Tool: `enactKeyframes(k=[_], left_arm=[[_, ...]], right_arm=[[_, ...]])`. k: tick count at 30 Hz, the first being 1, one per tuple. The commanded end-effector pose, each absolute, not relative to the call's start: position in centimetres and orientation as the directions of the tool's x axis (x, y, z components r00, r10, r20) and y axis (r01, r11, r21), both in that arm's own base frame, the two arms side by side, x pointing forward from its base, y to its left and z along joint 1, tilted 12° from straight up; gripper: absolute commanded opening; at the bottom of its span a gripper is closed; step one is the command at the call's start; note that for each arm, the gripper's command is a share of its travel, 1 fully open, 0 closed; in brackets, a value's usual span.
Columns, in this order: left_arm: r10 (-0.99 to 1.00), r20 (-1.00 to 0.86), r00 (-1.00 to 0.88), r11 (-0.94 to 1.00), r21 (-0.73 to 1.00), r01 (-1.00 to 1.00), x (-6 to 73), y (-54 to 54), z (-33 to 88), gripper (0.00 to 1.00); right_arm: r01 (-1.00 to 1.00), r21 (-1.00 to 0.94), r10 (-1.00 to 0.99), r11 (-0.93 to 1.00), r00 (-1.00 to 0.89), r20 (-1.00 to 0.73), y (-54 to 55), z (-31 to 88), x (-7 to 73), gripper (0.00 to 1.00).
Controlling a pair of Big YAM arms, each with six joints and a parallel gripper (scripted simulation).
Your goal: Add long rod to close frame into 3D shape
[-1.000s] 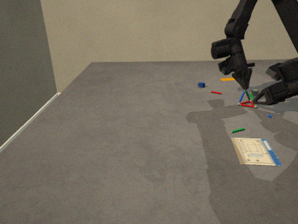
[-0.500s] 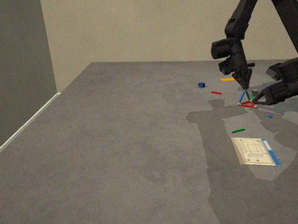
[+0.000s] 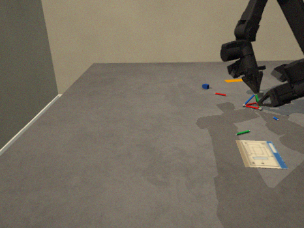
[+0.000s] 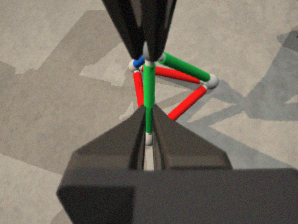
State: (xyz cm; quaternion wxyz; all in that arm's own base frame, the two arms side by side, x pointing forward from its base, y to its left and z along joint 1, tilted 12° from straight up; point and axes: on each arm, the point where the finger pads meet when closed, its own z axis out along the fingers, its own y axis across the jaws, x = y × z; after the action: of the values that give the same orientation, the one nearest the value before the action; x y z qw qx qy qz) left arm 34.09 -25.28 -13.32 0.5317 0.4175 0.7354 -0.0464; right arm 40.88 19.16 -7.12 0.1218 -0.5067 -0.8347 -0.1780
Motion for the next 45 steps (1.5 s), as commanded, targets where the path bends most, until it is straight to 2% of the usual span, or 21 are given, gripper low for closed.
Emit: enactKeyframes(k=[1, 12, 15, 16, 24, 25, 27, 28, 29, 33, 34, 35, 45], left_arm=[[0.558, -0.826, -0.075, 0.649, 0.378, 0.66, 34.2, -25.4, -12.9, 0.0], [0.558, -0.826, -0.075, 0.649, 0.378, 0.66, 34.2, -25.4, -12.9, 0.0], [0.558, -0.826, -0.075, 0.649, 0.378, 0.66, 34.2, -25.4, -12.9, 0.0], [0.558, -0.826, -0.075, 0.649, 0.378, 0.66, 34.2, -25.4, -12.9, 0.0], [0.558, -0.826, -0.075, 0.649, 0.378, 0.66, 34.2, -25.4, -12.9, 0.0], [0.558, -0.826, -0.075, 0.649, 0.378, 0.66, 34.2, -25.4, -12.9, 0.0], [0.558, -0.826, -0.075, 0.649, 0.378, 0.66, 34.2, -25.4, -12.9, 0.0], [0.558, -0.826, -0.075, 0.649, 0.378, 0.66, 34.2, -25.4, -12.9, 0.0], [0.558, -0.826, -0.075, 0.649, 0.378, 0.66, 34.2, -25.4, -12.9, 0.0], [0.558, -0.826, -0.075, 0.649, 0.378, 0.66, 34.2, -25.4, -12.9, 0.0], [0.558, -0.826, -0.075, 0.649, 0.378, 0.66, 34.2, -25.4, -12.9, 0.11], [0.558, -0.826, -0.075, 0.649, 0.378, 0.66, 34.2, -25.4, -12.9, 0.16], [0.558, -0.827, -0.073, 0.647, 0.377, 0.663, 32.9, -24.8, -11.6, 0.16]], right_arm=[[0.899, 0.181, 0.813, 0.399, -0.438, 0.384, 19.2, -7.0, 41.1, 0.0], [0.896, 0.185, 0.81, 0.404, -0.444, 0.383, 19.2, -7.0, 41.2, 0.0], [0.894, 0.183, 0.808, 0.408, -0.447, 0.383, 19.3, -6.9, 41.2, 0.34], [0.894, 0.183, 0.808, 0.408, -0.447, 0.383, 19.3, -6.9, 41.2, 0.39], [0.893, 0.197, 0.808, 0.405, -0.451, 0.38, 18.2, -4.7, 41.6, 0.39], [0.893, 0.197, 0.808, 0.405, -0.451, 0.38, 18.1, -4.6, 41.6, 0.5], [0.893, 0.197, 0.808, 0.405, -0.451, 0.38, 18.1, -4.6, 41.6, 0.5], [0.888, 0.197, 0.802, 0.416, -0.461, 0.38, 18.5, -4.3, 41.4, 0.62], [0.891, 0.204, 0.807, 0.405, -0.453, 0.379, 17.8, -3.5, 41.9, 0.64], [0.89, 0.21, 0.807, 0.405, -0.456, 0.376, 16.9, -1.2, 42.2, 0.64], [0.89, 0.212, 0.806, 0.405, -0.456, 0.376, 16.8, -1.1, 42.3, 0.64], [0.89, 0.212, 0.806, 0.405, -0.456, 0.376, 16.8, -1.1, 42.3, 0.64], [0.891, 0.191, 0.805, 0.412, -0.454, 0.381, 17.3, -1.9, 41.8, 0.64]])
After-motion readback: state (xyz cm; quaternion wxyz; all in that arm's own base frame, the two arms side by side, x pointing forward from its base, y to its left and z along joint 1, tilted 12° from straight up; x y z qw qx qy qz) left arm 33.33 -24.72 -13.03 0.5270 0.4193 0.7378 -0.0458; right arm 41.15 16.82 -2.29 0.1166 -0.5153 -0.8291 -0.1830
